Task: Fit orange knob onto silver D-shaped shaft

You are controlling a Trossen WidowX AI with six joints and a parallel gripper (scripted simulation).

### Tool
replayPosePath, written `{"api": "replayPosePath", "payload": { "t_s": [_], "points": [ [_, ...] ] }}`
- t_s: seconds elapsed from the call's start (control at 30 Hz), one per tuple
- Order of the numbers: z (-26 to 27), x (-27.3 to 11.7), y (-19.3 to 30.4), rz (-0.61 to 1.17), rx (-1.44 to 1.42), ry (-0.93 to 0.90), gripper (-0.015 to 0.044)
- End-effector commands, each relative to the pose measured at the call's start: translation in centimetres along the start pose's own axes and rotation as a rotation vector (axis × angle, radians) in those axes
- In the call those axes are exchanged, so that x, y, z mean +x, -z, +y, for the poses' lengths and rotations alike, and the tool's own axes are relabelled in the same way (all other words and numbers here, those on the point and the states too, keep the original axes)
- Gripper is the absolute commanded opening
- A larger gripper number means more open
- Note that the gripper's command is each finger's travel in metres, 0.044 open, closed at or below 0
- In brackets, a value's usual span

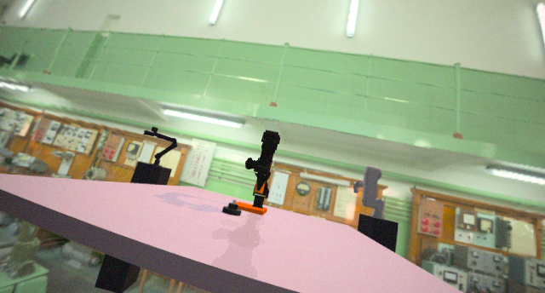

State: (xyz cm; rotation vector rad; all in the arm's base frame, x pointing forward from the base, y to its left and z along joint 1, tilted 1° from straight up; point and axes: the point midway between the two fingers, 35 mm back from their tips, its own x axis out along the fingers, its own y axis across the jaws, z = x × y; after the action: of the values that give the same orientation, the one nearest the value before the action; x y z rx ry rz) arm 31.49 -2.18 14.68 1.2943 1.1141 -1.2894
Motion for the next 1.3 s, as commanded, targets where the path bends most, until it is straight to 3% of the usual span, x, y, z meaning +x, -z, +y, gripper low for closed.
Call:
{"api": "replayPosePath", "payload": {
  "t_s": [0.0,0.97,1.27],
  "points": [
    [0.0,0.3,-1.1,0.000,-0.001,-0.001,0.0000],
    [-1.4,3.0,-9.8,-0.010,-0.001,0.001,0.0000],
    [-1.3,3.0,-9.9,-0.010,-0.172,0.001,0.0000]
  ]
}}
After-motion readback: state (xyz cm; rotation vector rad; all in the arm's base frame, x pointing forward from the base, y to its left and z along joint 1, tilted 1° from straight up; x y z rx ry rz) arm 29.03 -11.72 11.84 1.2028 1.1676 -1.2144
